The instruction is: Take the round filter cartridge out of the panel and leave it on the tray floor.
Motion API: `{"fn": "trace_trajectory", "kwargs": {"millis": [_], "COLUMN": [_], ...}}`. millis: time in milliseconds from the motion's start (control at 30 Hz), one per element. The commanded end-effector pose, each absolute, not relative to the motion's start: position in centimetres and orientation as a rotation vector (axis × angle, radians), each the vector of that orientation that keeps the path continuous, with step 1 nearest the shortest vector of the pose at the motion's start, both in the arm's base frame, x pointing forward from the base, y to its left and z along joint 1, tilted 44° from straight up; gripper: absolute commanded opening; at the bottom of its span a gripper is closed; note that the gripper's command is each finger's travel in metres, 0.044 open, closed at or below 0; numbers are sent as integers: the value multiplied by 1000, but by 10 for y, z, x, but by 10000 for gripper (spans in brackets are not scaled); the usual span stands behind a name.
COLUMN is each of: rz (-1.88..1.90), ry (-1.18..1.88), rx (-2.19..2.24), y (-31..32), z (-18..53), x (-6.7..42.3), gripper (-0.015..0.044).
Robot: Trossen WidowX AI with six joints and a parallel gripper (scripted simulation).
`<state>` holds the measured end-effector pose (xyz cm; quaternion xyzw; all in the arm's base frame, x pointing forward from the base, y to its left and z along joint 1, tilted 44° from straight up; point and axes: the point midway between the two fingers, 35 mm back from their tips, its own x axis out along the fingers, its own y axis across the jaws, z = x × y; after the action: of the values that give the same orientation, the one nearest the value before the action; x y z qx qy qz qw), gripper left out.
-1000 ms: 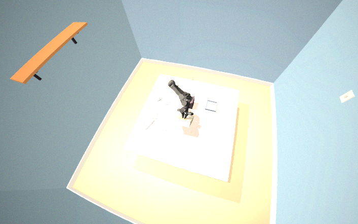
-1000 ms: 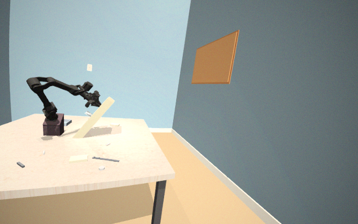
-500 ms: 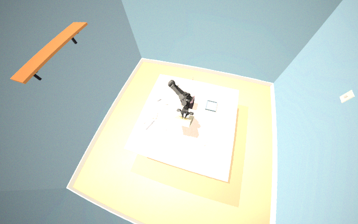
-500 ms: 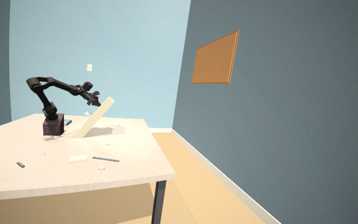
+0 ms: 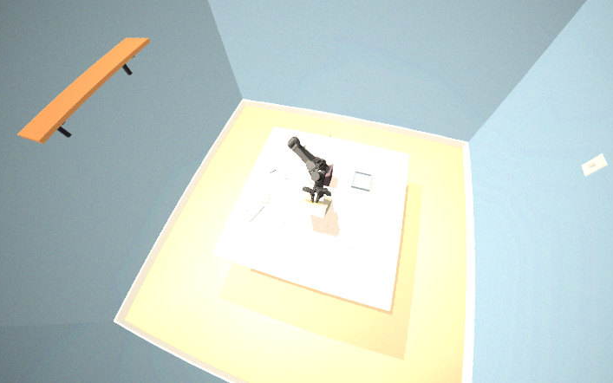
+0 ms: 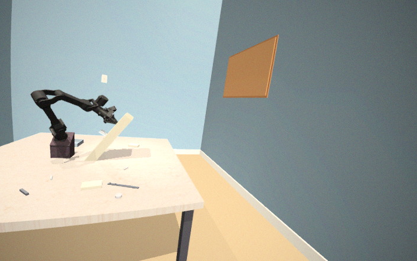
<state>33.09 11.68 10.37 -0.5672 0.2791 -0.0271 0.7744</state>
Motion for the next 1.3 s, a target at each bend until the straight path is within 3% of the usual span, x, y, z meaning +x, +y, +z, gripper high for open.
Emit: {"fn": "trace_trajectory", "kwargs": {"millis": [0, 633, 1267], "rz": [-12, 211, 184], "ry": [628, 660, 668], "rx": [-1367, -2000, -1897], "y": [113, 113, 140], "z": [101, 101, 126], "x": [335, 336, 279], "gripper": [0, 0, 0]}}
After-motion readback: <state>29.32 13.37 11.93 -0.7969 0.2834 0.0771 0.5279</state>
